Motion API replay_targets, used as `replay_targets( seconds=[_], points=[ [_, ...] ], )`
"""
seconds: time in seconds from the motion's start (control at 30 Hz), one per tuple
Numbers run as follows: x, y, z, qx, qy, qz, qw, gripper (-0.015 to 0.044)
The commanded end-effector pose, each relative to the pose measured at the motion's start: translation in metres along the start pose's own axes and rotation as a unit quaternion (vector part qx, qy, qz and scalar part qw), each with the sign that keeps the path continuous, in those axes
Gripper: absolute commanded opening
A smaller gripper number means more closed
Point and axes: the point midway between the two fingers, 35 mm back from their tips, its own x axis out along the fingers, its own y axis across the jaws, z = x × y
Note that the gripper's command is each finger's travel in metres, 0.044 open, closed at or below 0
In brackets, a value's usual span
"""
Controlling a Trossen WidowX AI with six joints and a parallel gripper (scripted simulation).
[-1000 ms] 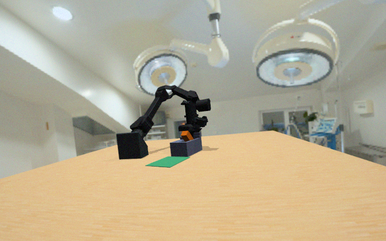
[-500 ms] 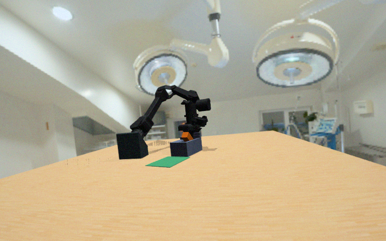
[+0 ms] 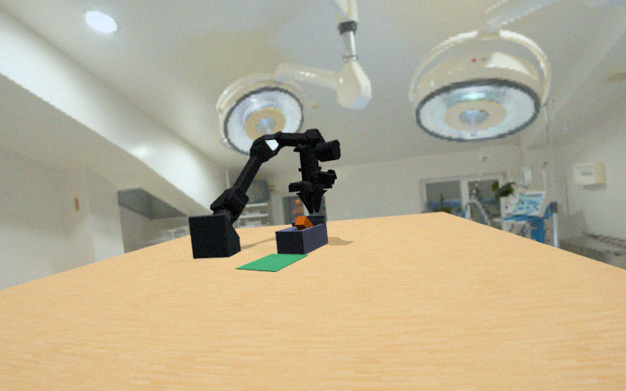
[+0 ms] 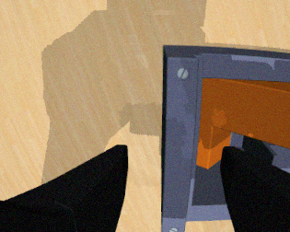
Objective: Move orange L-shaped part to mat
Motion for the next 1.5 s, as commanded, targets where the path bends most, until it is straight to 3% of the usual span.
replay_targets(
  seconds=[0.0,1.07,1.1,1.2,1.47],
  points=[
    [-0.048,-0.007,-0.004,-0.001,0.002,0.000,1.000,0.0180],
    [-0.044,-0.006,-0.003,0.001,-0.003,0.002,1.000,0.0180],
    [-0.045,-0.007,-0.002,-0.006,-0.003,0.002,1.000,0.0206],
    [-0.045,-0.013,-0.001,-0.068,-0.003,0.001,0.998,0.0280],
    [-0.047,-0.045,0.005,-0.381,-0.001,-0.002,0.925,0.0280]
  ],
)
